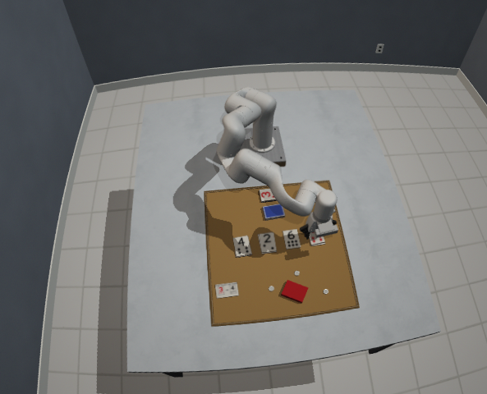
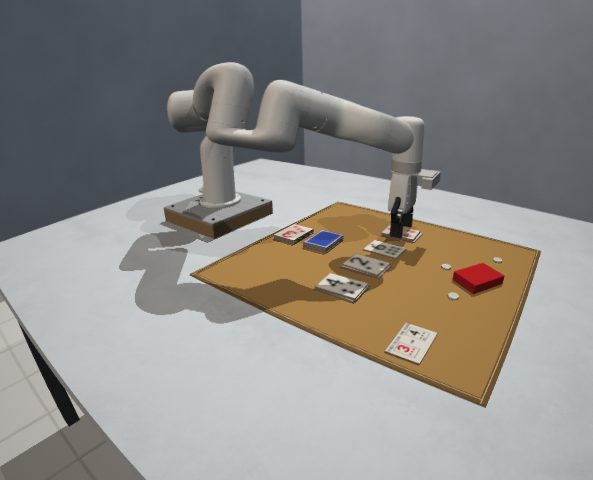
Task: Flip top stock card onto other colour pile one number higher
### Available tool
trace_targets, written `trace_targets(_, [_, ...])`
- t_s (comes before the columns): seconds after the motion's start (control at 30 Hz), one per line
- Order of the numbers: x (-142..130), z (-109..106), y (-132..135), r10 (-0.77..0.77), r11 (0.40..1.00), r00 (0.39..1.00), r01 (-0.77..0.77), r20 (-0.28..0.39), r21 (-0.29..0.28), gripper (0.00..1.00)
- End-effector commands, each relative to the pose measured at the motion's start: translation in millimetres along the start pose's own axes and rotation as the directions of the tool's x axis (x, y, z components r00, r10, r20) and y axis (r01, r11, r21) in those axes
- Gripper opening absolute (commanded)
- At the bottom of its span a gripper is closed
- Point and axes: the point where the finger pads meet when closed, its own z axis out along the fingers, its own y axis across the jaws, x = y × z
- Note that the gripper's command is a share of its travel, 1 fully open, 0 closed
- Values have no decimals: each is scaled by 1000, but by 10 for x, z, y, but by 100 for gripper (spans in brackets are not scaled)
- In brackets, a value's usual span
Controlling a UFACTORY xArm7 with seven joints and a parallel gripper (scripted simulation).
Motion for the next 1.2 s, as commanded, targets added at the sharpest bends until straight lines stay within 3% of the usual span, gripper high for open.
trace_targets(0.0, [13, -22, -6, 0, 1000, 1000, 0, -4, 1, 87])
trace_targets(0.8, [13, -33, -6, 0, 1000, 1000, 0, -4, 1, 87])
trace_targets(1.17, [12, -366, -6, 0, 1000, 1000, 0, -4, 1, 87])
